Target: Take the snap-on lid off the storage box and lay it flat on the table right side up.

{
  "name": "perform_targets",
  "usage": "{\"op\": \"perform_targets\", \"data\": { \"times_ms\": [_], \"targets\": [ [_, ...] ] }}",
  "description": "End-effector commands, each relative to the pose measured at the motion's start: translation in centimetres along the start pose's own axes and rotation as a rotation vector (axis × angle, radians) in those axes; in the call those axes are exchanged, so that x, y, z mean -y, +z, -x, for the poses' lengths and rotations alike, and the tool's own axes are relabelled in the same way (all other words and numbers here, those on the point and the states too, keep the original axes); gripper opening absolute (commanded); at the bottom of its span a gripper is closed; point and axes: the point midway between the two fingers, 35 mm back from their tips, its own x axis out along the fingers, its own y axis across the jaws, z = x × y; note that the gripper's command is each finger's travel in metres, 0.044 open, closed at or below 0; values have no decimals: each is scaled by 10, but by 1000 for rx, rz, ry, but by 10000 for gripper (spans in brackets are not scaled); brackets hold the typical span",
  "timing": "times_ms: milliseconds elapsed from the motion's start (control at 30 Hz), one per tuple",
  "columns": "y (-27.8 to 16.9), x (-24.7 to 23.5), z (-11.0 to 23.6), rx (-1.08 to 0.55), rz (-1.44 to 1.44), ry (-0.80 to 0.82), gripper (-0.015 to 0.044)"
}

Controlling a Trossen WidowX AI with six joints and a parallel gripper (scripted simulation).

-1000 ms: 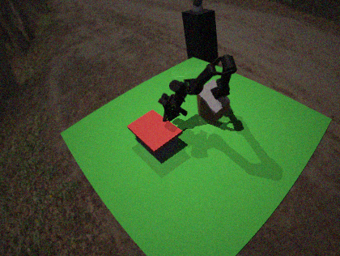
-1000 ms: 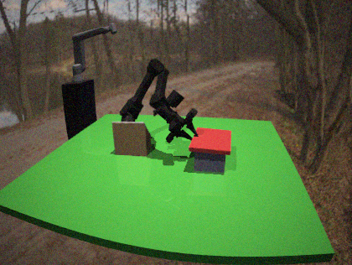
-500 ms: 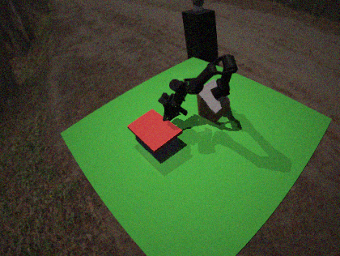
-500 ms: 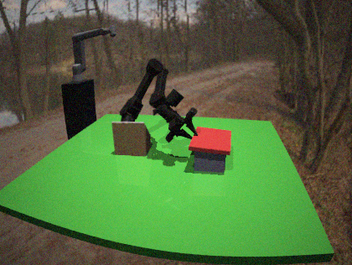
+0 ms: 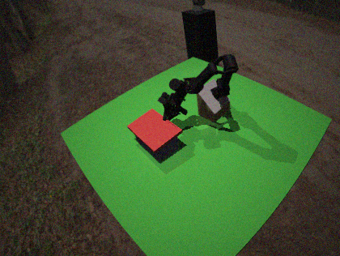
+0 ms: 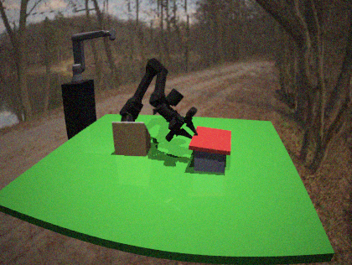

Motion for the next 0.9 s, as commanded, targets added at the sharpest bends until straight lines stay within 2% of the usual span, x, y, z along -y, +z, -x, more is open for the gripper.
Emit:
{"op": "perform_targets", "data": {
  "times_ms": [0,867],
  "targets": [
    [0,-3,3,-1,5,9,0],
    [0,-4,1,-1,0,5,0]
  ]
}}
